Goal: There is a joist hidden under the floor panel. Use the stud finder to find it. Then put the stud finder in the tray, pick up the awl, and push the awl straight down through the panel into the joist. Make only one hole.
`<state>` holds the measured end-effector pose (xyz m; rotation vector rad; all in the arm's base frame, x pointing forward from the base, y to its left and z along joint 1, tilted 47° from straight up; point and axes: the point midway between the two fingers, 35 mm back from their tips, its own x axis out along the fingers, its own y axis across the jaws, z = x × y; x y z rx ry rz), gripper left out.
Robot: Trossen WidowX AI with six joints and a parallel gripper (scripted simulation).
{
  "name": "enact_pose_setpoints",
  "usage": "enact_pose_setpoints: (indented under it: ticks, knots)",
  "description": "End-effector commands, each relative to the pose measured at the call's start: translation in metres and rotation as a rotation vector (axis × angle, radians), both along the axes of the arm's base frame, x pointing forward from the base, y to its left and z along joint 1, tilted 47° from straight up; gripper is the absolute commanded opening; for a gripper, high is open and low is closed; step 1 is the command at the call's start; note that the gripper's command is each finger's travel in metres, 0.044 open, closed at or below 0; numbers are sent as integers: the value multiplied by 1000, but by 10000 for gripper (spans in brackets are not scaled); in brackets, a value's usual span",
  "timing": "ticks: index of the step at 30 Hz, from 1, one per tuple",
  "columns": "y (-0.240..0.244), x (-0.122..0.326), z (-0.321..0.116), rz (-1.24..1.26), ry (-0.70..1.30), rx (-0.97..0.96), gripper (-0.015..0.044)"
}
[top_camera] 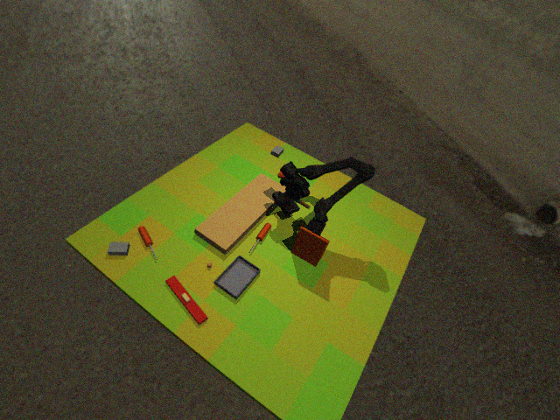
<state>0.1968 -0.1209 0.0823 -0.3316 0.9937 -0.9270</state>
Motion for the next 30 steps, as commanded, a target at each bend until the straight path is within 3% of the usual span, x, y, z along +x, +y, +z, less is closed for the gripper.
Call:
enact_pose_setpoints:
  ticks: [1, 30]
  knots:
    - [0, 1, 0, 8, -8, 21, 0]
    - [-5, -4, 2, 59, -56, 172, 0]
